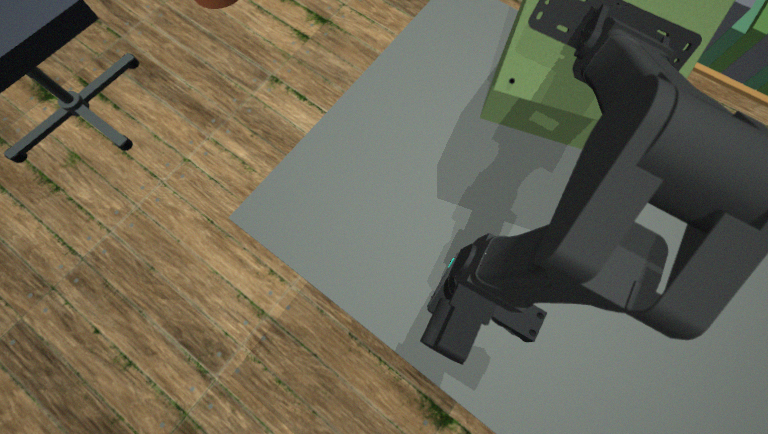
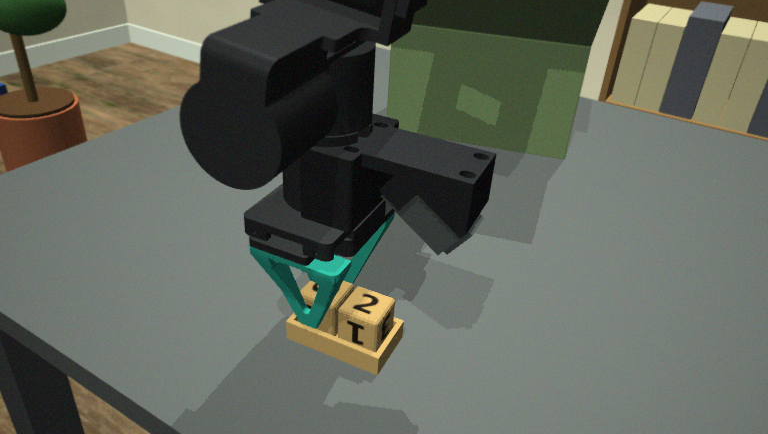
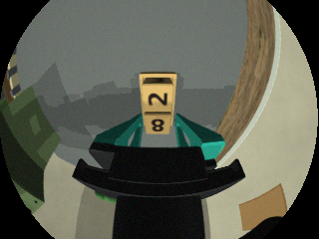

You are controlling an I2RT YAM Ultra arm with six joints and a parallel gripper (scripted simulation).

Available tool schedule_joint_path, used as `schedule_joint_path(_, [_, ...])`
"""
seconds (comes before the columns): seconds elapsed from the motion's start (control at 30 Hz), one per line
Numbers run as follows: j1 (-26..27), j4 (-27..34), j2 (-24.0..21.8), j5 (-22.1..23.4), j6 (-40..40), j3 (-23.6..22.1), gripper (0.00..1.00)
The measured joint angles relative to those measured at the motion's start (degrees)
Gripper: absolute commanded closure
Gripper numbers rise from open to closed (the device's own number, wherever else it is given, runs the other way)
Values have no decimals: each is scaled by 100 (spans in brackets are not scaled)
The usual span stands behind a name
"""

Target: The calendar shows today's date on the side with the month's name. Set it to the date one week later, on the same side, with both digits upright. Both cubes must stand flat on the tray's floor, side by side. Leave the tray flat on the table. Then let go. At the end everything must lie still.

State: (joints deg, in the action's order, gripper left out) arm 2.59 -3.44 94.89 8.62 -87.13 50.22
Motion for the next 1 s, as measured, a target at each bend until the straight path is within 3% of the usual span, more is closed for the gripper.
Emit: schedule_joint_path(1.0, [-7, -92, 125, -4, 7, 26, 53])
